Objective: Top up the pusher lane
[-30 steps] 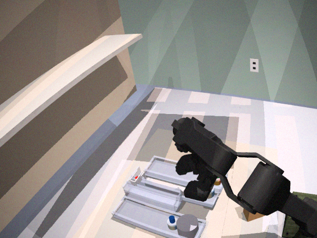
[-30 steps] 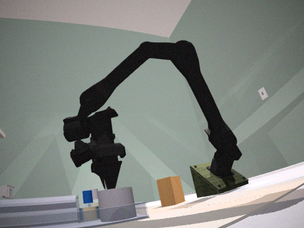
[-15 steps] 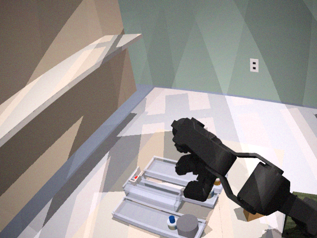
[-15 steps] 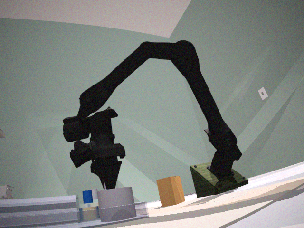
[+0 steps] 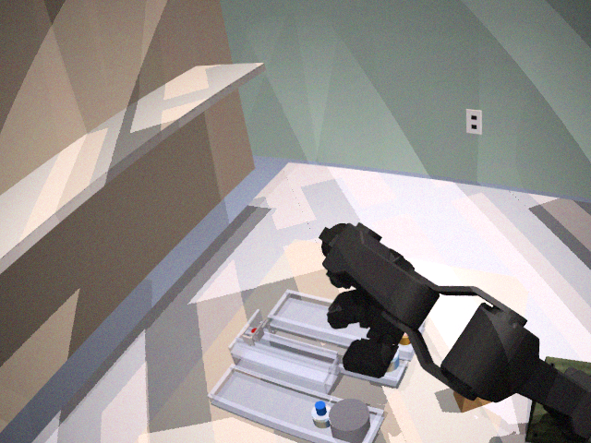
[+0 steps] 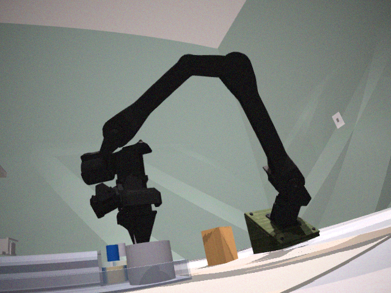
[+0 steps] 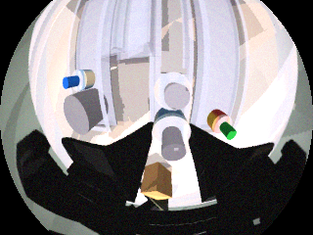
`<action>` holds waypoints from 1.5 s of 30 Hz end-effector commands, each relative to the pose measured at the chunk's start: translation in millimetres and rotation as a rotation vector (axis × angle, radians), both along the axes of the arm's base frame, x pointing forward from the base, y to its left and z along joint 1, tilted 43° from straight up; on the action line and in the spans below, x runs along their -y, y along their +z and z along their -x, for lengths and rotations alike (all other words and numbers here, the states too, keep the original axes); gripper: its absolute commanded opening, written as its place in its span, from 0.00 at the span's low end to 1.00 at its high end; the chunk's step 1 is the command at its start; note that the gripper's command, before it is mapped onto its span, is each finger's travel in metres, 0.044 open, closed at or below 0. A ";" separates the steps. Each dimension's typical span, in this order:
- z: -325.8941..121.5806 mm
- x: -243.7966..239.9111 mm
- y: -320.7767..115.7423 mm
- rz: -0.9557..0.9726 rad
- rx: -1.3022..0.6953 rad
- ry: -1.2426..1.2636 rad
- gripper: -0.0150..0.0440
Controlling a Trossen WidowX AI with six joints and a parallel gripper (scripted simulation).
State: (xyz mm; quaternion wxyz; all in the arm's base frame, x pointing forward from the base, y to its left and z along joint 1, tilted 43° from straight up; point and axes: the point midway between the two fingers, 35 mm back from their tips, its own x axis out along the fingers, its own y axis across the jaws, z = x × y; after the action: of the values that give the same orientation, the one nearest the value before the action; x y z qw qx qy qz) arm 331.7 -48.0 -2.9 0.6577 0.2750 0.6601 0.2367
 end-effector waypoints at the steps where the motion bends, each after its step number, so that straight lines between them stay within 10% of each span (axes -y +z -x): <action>1: -3.6 -1.1 -0.7 -0.005 0.014 -0.008 0.25; 45: -0.3 -10.8 -10.8 -0.006 0.014 -0.008 0.25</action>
State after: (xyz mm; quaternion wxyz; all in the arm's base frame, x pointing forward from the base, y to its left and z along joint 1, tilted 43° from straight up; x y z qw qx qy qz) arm 329.8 -37.3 -14.3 0.6584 0.2761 0.6586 0.2378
